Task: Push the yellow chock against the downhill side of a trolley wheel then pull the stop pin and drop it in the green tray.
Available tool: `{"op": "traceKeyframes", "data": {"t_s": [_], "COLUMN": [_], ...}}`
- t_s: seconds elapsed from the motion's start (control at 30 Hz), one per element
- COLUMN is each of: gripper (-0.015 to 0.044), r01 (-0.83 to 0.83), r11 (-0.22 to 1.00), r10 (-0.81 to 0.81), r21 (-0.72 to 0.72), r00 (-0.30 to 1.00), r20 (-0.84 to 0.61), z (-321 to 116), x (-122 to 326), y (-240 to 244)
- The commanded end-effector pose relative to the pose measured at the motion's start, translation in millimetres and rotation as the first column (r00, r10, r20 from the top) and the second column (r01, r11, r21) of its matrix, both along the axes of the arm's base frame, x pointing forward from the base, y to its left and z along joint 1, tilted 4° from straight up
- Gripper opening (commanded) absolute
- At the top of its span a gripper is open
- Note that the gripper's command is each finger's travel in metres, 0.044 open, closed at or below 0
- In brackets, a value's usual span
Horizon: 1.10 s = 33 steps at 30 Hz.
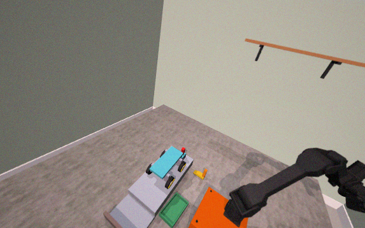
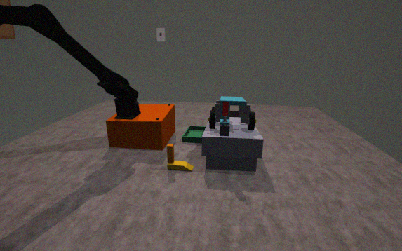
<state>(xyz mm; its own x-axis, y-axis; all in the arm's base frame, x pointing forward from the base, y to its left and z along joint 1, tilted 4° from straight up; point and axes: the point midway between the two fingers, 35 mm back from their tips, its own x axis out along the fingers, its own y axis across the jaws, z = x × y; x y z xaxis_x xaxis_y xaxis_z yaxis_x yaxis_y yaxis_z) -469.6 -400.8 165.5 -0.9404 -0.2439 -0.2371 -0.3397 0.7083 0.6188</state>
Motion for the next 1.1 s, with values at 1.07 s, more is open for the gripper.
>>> {"op": "traceKeyframes", "data": {"t_s": [1.07], "gripper": [0.019], "r01": [-0.159], "r11": [-0.319], "r10": [0.869], "r21": [0.934], "r00": [0.345], "r20": [0.355], "z": [-26.5], "x": [322.1], "y": [-107.4]}}
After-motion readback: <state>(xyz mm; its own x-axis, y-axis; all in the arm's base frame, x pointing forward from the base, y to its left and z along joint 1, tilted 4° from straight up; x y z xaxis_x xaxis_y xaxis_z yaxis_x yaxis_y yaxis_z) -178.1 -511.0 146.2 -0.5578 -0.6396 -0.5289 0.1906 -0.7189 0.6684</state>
